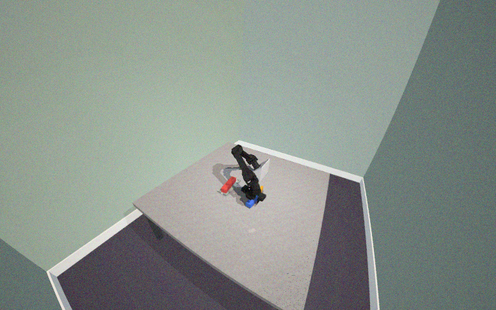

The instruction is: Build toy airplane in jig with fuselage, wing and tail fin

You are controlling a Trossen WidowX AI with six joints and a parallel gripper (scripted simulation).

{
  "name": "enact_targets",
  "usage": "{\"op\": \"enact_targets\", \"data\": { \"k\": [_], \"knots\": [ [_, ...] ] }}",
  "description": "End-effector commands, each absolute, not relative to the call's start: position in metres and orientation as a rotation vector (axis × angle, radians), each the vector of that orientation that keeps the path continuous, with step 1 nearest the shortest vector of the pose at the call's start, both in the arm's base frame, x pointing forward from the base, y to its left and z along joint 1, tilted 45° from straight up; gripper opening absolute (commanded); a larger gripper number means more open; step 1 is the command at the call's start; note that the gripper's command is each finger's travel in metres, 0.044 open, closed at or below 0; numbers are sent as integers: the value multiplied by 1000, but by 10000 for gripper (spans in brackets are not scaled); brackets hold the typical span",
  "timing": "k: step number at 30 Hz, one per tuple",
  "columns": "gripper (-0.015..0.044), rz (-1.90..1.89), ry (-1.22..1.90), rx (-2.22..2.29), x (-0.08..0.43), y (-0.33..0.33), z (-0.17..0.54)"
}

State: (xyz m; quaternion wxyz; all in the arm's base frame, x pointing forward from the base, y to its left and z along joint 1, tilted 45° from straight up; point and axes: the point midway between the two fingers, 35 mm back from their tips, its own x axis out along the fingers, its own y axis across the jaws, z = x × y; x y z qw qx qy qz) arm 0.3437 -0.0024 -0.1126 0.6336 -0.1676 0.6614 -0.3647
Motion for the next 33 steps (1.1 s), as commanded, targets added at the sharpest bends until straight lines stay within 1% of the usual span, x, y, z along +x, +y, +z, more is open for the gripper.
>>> {"op": "enact_targets", "data": {
  "k": [1,7,13,18,33],
  "knots": [
    [335,-836,1520,-394,341,-5,-116],
    [177,-836,1520,-394,341,-5,-116],
    [138,-836,1520,-394,341,-5,-116],
    [6,-827,1504,-398,342,1,-112],
    [0,-817,1497,-396,353,31,-86]
  ]
}}
